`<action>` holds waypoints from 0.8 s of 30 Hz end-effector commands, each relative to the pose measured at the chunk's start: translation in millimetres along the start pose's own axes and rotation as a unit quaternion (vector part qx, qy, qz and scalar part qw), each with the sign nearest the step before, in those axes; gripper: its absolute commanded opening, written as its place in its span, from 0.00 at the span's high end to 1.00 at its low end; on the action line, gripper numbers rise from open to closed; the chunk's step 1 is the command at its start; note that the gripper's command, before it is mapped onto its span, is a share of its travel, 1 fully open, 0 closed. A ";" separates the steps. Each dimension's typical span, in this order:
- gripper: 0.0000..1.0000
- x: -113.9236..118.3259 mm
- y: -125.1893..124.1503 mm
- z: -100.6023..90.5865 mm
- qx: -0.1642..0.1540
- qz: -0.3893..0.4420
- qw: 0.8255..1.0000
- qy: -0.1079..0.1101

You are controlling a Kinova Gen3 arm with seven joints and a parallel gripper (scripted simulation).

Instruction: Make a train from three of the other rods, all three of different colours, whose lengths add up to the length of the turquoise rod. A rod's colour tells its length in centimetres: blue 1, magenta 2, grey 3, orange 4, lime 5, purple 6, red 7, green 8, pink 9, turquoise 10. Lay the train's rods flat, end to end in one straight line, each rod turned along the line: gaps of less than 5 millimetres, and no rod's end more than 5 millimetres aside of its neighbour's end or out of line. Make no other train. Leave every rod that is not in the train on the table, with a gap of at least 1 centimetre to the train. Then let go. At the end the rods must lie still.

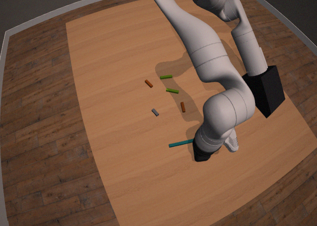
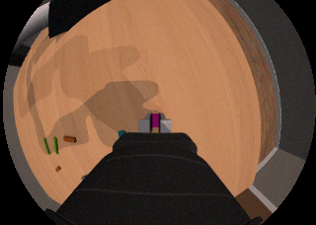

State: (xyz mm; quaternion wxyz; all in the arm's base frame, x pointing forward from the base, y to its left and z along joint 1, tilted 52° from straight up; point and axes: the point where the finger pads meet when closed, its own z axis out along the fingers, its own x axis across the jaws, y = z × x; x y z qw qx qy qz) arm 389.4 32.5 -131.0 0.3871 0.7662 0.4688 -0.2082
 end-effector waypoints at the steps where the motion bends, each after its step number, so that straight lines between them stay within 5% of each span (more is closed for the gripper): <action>1: 0.76 0.6 0.2 -1.1 0.000 0.000 1.000 0.001; 21: 0.76 0.6 0.2 -1.1 0.000 0.000 1.000 0.001; 24: 0.70 0.6 0.2 -1.1 0.000 0.000 1.000 0.001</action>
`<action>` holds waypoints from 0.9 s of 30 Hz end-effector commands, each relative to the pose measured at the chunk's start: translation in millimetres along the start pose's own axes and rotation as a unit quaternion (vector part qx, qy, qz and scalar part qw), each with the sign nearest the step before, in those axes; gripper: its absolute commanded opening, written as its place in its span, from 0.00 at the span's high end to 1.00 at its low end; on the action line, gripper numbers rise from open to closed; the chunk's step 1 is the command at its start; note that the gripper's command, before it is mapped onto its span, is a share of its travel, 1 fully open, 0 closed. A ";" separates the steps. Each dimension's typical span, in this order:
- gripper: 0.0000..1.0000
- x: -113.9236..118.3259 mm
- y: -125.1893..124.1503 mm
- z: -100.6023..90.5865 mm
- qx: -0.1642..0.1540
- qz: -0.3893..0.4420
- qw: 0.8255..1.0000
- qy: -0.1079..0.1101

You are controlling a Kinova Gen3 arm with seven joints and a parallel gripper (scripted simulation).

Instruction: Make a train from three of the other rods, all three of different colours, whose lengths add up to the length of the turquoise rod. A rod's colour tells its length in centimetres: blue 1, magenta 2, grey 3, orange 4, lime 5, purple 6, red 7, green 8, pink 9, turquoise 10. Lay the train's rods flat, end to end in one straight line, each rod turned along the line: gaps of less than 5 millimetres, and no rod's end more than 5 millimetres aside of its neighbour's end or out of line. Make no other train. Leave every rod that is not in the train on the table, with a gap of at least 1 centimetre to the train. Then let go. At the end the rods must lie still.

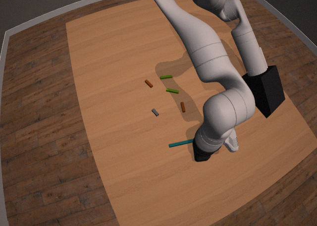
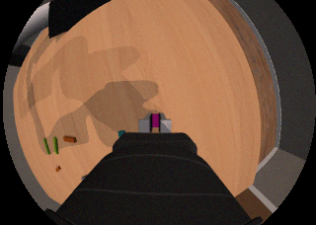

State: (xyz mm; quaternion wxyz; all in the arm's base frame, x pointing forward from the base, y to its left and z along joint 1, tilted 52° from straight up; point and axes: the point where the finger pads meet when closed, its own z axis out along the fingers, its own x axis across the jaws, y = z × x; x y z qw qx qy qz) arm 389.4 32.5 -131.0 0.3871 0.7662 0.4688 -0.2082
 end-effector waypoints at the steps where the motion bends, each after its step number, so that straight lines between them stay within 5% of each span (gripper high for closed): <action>1: 0.70 0.6 0.2 -1.1 0.000 0.000 1.000 0.001; 12: 0.46 0.6 0.2 -1.1 0.000 0.000 1.000 0.001; 27: 0.46 0.6 0.2 -4.4 0.000 0.000 1.000 0.001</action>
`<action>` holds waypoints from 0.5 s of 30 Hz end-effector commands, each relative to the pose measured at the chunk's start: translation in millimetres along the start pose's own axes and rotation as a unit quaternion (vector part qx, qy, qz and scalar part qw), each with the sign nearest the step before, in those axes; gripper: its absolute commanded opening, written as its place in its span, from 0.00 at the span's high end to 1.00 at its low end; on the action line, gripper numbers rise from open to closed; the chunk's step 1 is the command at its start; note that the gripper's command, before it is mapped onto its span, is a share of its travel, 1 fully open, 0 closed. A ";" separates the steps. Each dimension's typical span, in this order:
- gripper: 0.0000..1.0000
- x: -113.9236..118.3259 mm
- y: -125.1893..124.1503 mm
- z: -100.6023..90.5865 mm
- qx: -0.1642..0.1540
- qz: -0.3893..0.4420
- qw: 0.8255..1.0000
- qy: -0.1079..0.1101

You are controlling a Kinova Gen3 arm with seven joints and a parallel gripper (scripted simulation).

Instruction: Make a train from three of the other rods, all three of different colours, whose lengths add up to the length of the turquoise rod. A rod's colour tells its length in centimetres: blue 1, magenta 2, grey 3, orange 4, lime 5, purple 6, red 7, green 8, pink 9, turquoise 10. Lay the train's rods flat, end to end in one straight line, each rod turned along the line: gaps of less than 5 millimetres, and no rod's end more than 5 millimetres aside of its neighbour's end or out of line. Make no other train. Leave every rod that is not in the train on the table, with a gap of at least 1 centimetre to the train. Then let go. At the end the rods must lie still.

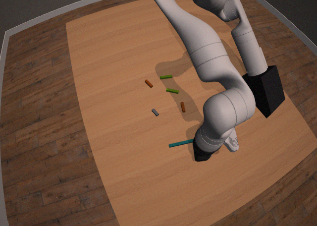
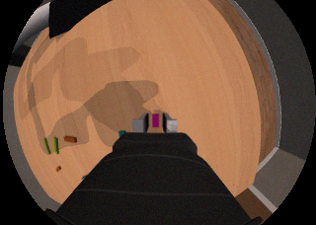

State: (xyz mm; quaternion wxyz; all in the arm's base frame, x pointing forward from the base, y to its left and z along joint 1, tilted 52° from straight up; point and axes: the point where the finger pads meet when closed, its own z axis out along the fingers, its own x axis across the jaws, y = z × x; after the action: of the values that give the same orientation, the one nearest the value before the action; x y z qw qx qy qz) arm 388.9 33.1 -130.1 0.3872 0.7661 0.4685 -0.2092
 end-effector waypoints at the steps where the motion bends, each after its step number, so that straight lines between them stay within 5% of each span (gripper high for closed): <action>1: 0.46 1.2 0.5 -5.6 -0.001 0.000 1.000 0.002; 15: 0.46 1.0 0.4 -62.5 -0.001 0.000 1.000 0.002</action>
State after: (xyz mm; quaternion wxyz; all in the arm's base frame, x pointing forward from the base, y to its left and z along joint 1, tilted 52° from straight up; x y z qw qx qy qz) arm 382.6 68.6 -99.8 0.3874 0.7650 0.4664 -0.2174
